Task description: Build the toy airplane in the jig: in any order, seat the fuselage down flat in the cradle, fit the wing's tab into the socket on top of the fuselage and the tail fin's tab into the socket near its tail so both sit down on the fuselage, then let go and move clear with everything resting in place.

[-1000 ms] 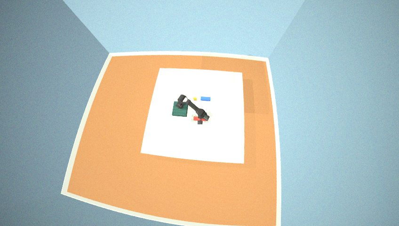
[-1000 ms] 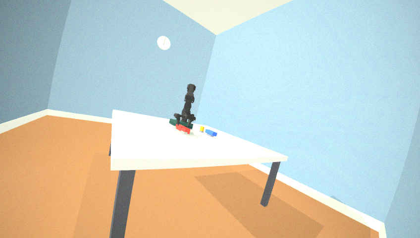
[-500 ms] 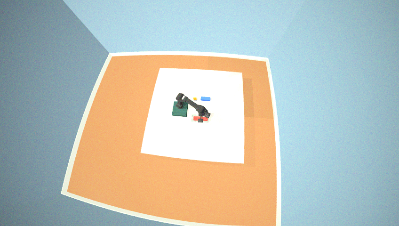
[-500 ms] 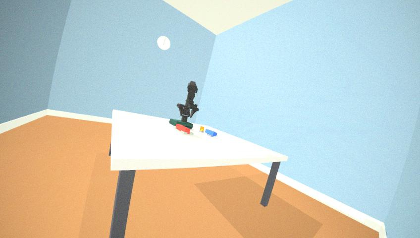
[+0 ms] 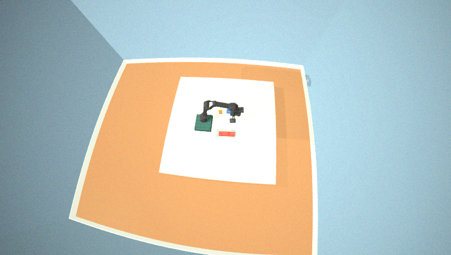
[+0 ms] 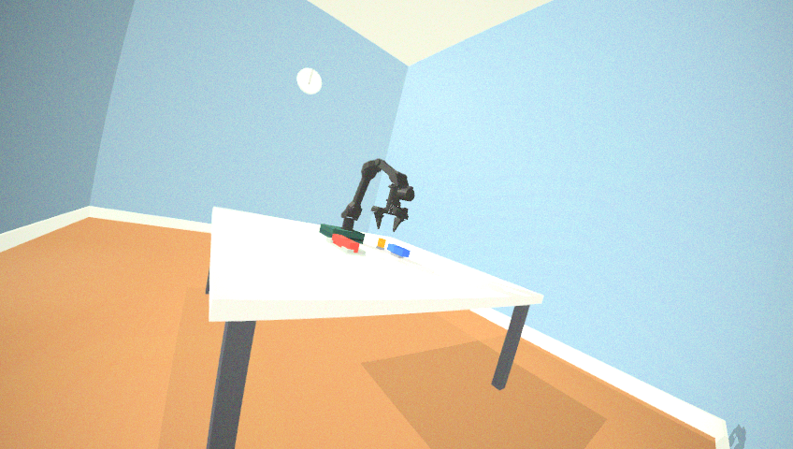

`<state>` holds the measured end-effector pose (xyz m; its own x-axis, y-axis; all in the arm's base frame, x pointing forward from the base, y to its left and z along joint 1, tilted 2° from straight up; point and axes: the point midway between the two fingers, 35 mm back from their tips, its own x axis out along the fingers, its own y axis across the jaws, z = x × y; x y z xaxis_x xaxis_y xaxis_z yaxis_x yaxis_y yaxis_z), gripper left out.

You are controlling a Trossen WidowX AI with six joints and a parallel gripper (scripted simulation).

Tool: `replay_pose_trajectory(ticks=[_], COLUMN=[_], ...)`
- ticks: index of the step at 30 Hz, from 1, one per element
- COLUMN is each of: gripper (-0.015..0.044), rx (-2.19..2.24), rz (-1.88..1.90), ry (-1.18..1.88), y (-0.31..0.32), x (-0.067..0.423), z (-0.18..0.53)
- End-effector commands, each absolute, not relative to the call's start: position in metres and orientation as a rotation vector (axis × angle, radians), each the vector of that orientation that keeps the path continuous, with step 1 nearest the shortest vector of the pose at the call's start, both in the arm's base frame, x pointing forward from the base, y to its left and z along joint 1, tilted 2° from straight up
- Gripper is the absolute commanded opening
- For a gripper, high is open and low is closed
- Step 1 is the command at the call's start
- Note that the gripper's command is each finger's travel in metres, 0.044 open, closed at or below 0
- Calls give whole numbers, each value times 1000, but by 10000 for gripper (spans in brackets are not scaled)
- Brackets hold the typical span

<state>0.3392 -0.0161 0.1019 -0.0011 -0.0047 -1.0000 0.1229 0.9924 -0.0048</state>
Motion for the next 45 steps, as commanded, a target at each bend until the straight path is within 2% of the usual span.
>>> replay_pose_trajectory(ticks=[1,5,11,15,45], gripper=[440,440,440,440,440], rx=[109,116,116,116,116], rz=[-99,-102,-102,-102,-102], ry=[1561,1561,1561,1561,1561], y=[54,95,96,96,96], x=[346,343,343,343,344], z=[100,97,94,62,19])
